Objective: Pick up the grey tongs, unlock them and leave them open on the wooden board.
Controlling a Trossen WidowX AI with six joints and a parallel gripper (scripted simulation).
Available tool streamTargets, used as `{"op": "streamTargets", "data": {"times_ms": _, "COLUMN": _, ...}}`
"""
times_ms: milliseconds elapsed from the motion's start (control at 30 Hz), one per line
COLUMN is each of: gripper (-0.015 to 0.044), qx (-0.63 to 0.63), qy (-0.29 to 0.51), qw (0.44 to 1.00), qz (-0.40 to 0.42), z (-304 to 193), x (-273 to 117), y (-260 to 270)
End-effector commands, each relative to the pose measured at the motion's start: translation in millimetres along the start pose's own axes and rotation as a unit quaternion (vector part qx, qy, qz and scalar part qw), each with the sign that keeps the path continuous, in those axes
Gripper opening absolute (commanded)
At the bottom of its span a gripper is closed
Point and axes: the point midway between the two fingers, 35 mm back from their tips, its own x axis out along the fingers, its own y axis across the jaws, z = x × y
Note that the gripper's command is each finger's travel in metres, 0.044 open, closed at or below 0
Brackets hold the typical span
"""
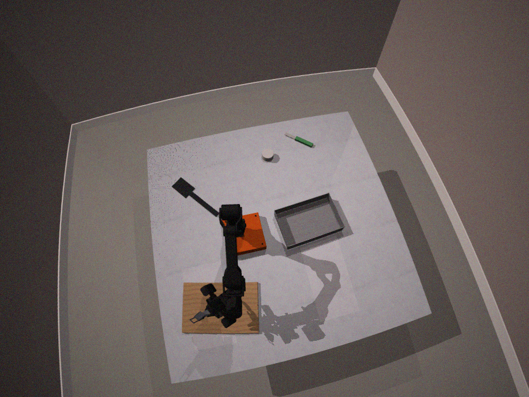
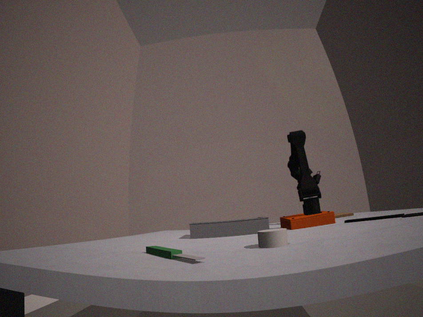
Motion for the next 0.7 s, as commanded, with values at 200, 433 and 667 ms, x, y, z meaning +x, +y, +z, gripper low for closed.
{"op": "streamTargets", "data": {"times_ms": 200, "gripper": -0.0150, "qx": 0.040, "qy": -0.124, "qw": 0.991, "qz": -0.012, "z": 18, "x": -39, "y": -15}}
{"op": "streamTargets", "data": {"times_ms": 433, "gripper": -0.0150, "qx": 0.043, "qy": -0.130, "qw": 0.991, "qz": -0.013, "z": 18, "x": -40, "y": -16}}
{"op": "streamTargets", "data": {"times_ms": 667, "gripper": -0.0150, "qx": 0.043, "qy": -0.130, "qw": 0.991, "qz": -0.013, "z": 18, "x": -40, "y": -16}}
